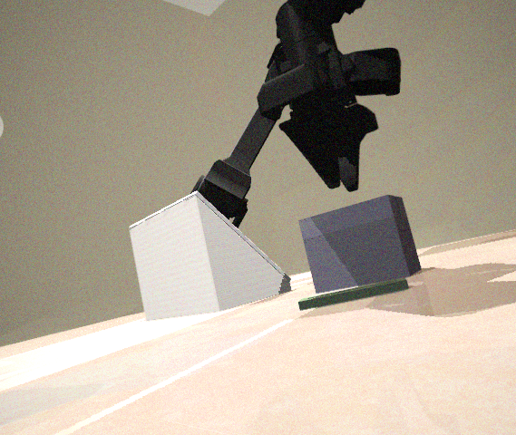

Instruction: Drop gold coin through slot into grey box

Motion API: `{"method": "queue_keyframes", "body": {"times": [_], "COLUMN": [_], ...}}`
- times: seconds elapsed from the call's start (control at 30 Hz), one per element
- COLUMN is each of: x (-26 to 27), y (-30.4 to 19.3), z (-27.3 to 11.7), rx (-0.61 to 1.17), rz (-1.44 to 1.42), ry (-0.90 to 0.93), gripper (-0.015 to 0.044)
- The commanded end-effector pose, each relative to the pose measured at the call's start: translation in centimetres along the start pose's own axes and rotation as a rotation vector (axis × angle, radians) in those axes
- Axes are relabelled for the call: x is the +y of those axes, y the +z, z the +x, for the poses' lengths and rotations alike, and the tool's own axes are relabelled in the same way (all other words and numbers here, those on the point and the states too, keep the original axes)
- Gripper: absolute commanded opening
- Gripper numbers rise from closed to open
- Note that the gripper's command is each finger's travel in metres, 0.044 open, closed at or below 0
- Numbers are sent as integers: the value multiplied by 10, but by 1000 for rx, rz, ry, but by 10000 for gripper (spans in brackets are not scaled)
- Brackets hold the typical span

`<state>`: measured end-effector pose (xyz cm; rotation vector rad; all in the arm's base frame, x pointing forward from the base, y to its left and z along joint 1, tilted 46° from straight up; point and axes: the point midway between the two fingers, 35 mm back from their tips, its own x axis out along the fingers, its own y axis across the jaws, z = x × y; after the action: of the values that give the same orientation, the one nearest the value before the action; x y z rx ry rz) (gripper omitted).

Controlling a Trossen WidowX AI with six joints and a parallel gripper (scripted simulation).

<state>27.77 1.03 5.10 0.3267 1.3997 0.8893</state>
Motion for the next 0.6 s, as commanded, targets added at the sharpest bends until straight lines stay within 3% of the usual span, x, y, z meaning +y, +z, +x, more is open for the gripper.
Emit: {"method": "queue_keyframes", "body": {"times": [0.0, 0.13, 0.57], "x": [-2, 1, 2], "y": [1, -1, -2], "z": [-10, -43, -52], "rx": [-4, -3, -3], "rz": [-5, -2, -1], "ry": [-8, -2, 1], "gripper": [344, 440, 440]}}
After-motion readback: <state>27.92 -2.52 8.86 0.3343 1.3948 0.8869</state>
